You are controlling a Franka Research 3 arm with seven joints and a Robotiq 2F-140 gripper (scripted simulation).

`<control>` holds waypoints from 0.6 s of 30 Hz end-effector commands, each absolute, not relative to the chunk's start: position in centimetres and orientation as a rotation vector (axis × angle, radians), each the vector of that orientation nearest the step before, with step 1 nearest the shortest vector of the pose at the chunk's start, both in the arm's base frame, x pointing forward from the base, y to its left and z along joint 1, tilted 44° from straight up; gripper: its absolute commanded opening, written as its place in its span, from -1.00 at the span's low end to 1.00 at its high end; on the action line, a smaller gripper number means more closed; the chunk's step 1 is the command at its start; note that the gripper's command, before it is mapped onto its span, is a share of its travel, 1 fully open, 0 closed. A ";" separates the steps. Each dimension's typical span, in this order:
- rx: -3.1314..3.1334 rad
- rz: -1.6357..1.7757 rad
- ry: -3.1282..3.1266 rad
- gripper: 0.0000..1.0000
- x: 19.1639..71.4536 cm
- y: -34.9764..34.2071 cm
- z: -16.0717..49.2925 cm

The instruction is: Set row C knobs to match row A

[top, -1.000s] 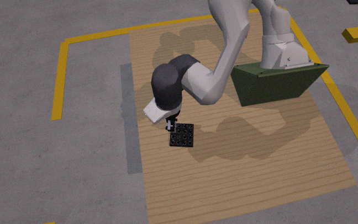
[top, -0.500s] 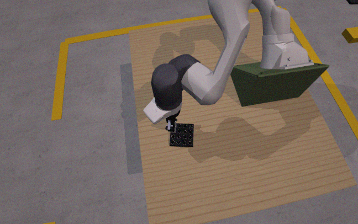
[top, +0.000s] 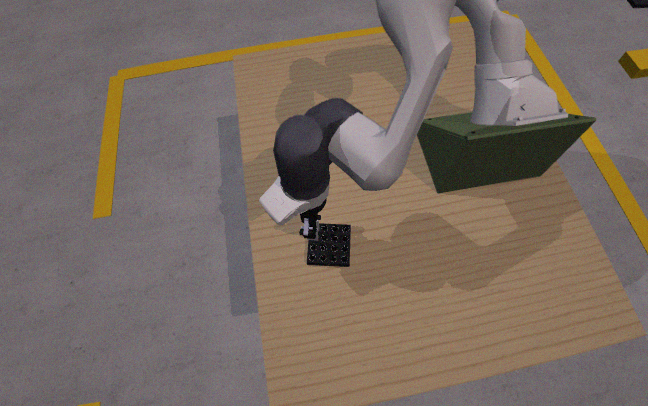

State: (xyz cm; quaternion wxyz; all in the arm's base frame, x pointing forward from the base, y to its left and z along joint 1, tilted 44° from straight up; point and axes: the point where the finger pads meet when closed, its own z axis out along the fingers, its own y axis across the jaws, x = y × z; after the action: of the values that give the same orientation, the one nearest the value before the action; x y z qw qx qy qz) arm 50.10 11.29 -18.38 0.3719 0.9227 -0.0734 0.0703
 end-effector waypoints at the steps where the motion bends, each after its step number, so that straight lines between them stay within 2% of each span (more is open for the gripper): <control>1: 2.369 0.183 -0.193 -0.77 50.1 11.4 -18.5; 18: 2.369 0.183 -0.193 -0.77 50.2 11.5 -18.6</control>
State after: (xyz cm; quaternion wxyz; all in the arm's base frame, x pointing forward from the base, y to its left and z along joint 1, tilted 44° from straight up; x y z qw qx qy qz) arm 50.20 11.45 -18.49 0.3712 0.9230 -0.0724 0.0710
